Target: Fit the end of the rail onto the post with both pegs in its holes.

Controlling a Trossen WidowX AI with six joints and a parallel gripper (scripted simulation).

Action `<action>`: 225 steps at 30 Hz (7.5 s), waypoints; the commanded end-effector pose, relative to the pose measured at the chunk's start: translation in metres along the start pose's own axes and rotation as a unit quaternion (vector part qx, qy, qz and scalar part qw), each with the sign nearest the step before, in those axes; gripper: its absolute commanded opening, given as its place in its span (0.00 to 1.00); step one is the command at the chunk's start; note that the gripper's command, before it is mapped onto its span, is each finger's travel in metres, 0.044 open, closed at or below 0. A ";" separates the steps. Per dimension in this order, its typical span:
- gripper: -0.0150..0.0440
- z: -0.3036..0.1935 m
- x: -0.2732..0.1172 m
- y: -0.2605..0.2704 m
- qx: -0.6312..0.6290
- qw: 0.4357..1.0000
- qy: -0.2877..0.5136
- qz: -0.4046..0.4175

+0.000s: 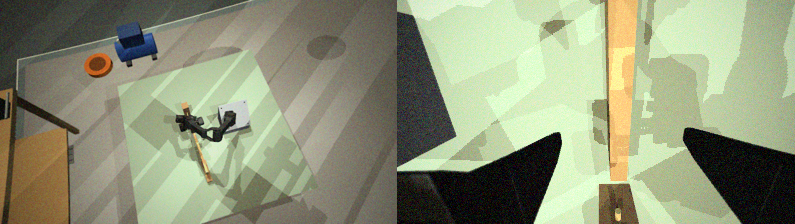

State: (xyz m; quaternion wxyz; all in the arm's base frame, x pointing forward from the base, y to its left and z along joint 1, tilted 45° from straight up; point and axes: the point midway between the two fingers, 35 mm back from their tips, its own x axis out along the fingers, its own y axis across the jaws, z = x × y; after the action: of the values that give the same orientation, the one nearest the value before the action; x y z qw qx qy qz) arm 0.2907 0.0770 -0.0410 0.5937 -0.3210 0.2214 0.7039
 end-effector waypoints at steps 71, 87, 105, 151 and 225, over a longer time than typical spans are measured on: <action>0.25 0.002 0.071 -0.002 0.003 1.000 -0.006 0.002; 0.25 0.002 0.066 -0.002 0.003 1.000 -0.006 0.002; 0.25 0.001 0.057 -0.004 0.002 1.000 -0.006 0.002; 0.25 0.001 0.034 -0.006 0.002 1.000 -0.006 0.002; 0.25 -0.008 0.036 -0.004 0.002 1.000 -0.006 0.002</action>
State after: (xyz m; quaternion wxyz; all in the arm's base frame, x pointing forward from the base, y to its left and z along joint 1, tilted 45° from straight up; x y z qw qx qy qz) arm 0.2895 0.1000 -0.0720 0.5918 -0.3137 0.2228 0.7084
